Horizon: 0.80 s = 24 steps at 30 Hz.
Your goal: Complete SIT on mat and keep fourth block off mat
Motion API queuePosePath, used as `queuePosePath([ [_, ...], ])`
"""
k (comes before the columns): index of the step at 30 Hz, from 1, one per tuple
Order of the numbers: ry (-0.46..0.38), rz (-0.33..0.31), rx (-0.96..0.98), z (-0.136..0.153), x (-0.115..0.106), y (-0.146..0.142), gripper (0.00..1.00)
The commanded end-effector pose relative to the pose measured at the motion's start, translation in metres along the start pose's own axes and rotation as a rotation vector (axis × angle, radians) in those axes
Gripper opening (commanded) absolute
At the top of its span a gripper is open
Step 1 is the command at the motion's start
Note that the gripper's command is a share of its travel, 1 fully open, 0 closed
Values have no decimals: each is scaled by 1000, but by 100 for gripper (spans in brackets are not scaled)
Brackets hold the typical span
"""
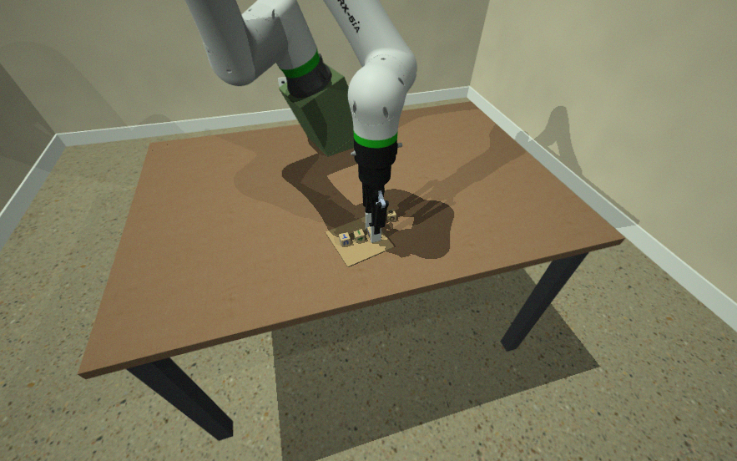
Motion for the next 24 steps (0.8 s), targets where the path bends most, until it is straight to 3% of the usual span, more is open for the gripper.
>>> queuePosePath([
  [1,0,0,0,0,0,0,25],
  [8,0,0,0,0,-10,0,25],
  [24,0,0,0,0,-78,0,25],
])
Point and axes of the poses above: the point where the finger pads meet when closed, its own x axis out along the fingers, its own y axis across the jaws, z = x × y, the point moved 7 cm from there along -x, back along the fingers, and after that the axes turned 6 degrees about x, right-handed, at the moved point
